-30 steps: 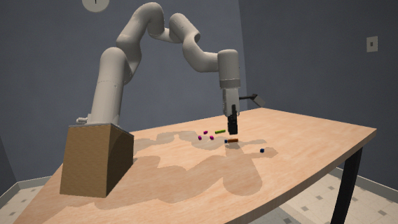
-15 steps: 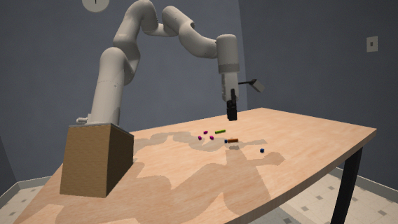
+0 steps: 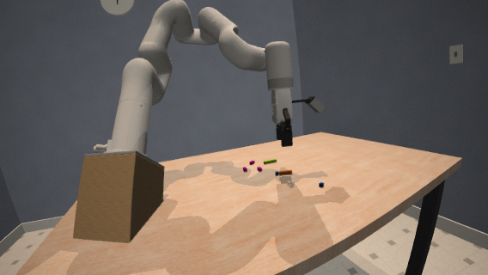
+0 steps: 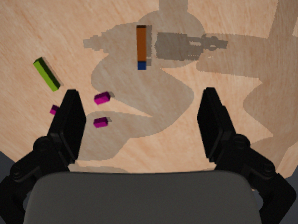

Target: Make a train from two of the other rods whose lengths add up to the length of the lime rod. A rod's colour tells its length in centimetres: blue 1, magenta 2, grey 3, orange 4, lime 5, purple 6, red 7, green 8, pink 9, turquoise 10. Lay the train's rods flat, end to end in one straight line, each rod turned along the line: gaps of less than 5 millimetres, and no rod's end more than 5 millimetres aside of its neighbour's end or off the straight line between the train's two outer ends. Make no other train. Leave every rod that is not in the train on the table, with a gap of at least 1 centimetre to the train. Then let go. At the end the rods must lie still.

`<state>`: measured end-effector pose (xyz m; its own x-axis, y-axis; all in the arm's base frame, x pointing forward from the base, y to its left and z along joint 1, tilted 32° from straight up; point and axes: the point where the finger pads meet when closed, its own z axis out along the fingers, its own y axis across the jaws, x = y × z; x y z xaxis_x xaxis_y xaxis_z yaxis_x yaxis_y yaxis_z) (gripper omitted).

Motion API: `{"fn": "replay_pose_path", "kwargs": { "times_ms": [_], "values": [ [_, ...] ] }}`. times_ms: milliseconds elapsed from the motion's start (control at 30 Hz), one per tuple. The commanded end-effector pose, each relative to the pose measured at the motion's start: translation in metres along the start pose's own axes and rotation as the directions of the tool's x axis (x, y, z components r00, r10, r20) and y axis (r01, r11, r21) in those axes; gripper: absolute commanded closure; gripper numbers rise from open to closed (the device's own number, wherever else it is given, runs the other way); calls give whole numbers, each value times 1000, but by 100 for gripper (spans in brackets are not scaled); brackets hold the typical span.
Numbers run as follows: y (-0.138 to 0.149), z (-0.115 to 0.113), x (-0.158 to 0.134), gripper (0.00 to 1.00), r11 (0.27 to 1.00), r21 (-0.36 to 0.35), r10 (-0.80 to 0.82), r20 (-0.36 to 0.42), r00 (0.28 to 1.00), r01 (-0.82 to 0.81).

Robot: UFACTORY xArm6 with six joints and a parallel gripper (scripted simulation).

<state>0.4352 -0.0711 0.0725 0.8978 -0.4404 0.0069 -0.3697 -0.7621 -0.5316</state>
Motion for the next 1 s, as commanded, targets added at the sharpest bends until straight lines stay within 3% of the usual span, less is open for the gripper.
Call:
{"fn": "replay_pose_path", "kwargs": {
  "times_ms": [0, 400, 967],
  "values": [
    [0, -1, 1, 0, 1000, 0, -1, -4, 1000, 1],
    [0, -6, 1, 0, 1000, 0, -1, -4, 1000, 1],
    [0, -75, 1, 0, 1000, 0, -1, -4, 1000, 1]
  ]
}}
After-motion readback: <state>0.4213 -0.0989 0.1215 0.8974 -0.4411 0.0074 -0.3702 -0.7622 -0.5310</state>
